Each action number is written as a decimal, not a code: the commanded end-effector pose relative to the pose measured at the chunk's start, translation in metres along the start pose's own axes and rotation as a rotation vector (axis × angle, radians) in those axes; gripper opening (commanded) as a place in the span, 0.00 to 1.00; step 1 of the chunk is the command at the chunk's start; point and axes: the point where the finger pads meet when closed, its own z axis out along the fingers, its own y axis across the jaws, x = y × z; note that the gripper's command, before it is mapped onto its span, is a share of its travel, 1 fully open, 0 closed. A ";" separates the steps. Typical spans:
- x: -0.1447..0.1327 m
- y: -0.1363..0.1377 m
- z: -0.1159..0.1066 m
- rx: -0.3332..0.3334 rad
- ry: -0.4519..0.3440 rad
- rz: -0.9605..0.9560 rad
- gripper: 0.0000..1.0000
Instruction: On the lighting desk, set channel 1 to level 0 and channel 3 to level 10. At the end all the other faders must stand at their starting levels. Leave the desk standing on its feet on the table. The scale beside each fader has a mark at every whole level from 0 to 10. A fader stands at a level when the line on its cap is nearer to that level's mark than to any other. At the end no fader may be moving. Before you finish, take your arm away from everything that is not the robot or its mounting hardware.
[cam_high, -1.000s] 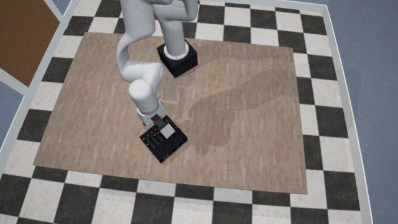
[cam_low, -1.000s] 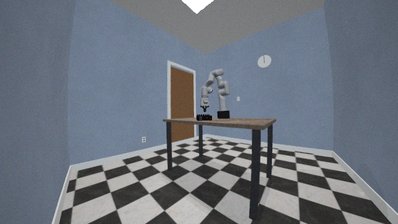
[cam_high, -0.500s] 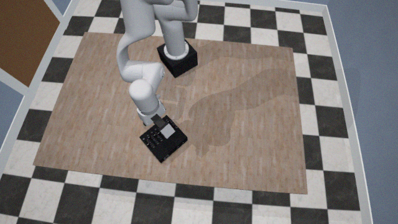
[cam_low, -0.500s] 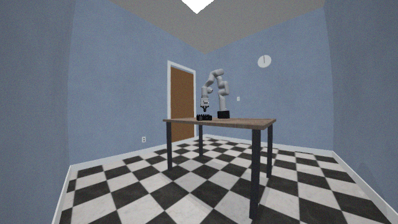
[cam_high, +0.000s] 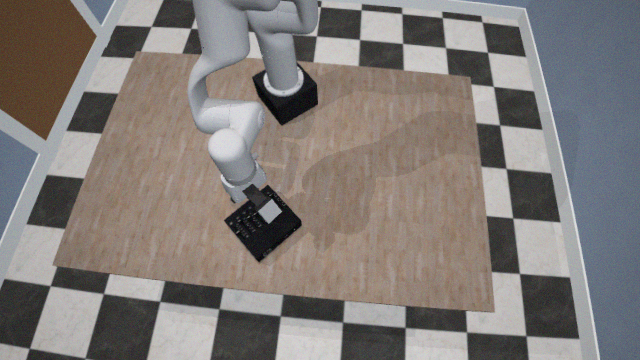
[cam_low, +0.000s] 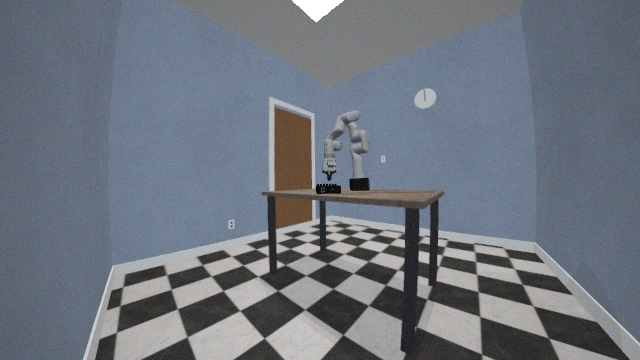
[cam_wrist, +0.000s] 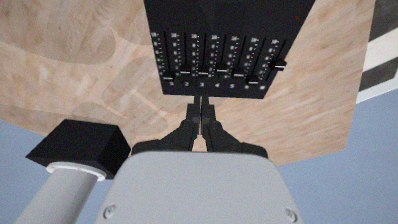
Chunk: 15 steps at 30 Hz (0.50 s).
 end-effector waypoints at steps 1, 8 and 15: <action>0.001 0.001 0.002 -0.003 0.002 0.000 0.00; 0.001 0.001 0.007 -0.003 0.002 0.000 0.00; 0.001 0.001 0.011 -0.003 0.002 0.000 0.00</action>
